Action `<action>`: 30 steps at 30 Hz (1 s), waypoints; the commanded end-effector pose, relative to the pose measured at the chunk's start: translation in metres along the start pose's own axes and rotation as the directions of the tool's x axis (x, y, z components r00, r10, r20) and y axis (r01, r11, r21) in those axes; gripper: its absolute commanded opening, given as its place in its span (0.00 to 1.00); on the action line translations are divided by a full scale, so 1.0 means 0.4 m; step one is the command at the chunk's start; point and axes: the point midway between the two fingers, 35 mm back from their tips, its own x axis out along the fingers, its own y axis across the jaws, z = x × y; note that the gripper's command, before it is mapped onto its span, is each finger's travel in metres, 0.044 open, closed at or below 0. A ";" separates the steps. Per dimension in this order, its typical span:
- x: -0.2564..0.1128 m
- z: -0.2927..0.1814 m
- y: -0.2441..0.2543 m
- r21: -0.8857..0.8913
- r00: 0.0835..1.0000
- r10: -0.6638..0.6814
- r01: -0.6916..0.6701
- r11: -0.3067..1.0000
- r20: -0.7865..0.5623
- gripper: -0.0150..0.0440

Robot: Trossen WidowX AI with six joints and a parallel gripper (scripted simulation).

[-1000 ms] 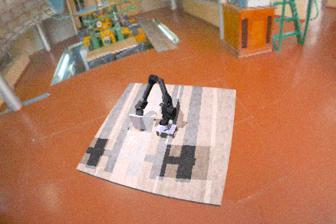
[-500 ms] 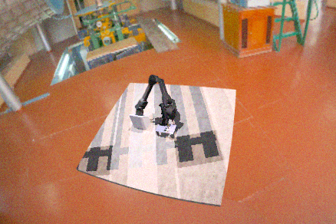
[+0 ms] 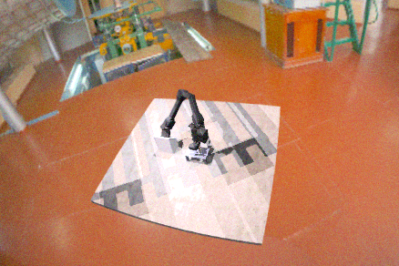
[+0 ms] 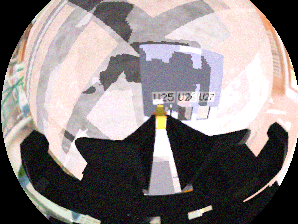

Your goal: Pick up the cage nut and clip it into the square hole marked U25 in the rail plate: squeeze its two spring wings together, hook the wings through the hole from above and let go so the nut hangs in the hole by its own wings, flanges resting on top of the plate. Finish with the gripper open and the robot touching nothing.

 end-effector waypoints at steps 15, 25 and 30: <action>-0.004 0.006 -0.005 -0.007 1.000 0.028 -0.028 1.000 0.006 0.30; -0.004 0.006 -0.009 -0.007 1.000 0.030 -0.030 1.000 0.006 0.30; -0.004 0.006 -0.011 -0.007 1.000 0.030 -0.030 1.000 0.006 0.30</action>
